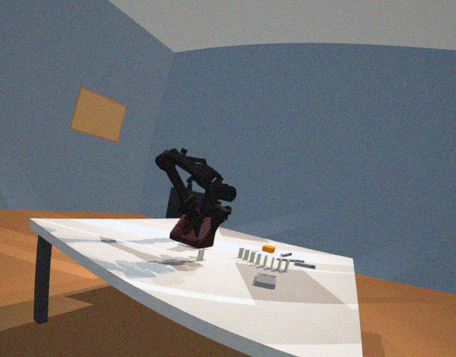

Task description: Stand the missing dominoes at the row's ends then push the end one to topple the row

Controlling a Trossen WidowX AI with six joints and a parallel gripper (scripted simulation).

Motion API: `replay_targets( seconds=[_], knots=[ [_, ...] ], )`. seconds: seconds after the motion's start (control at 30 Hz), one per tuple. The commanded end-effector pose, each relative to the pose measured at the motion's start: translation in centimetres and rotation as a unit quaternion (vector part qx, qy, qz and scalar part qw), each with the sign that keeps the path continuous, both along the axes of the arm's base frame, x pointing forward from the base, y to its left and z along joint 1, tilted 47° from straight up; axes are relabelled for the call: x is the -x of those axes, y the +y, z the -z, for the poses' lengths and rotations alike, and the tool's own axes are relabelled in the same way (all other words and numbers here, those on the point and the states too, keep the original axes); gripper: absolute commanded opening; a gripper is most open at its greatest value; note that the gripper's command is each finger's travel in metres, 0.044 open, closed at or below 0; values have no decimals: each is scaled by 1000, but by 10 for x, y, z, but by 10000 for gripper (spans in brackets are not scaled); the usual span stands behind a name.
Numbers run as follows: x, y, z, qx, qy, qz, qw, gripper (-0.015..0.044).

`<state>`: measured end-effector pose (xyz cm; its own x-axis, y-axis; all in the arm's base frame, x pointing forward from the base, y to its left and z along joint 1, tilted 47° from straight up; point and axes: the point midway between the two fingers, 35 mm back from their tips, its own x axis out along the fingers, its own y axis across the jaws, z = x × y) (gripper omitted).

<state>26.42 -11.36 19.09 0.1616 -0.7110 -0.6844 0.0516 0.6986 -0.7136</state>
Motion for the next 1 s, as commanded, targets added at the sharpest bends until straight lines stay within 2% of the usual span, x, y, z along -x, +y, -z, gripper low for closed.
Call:
replay_targets(
  seconds=[0.0,0.3,0.8,0.97],
  knots=[
    [1,-1,-1,8,5,2,1000,440],
    [-8,-46,40,9,4,2,1000,440],
    [-10,-58,51,10,4,2,1000,440],
    [-10,-58,51,10,4,2,1000,309]
  ],
)
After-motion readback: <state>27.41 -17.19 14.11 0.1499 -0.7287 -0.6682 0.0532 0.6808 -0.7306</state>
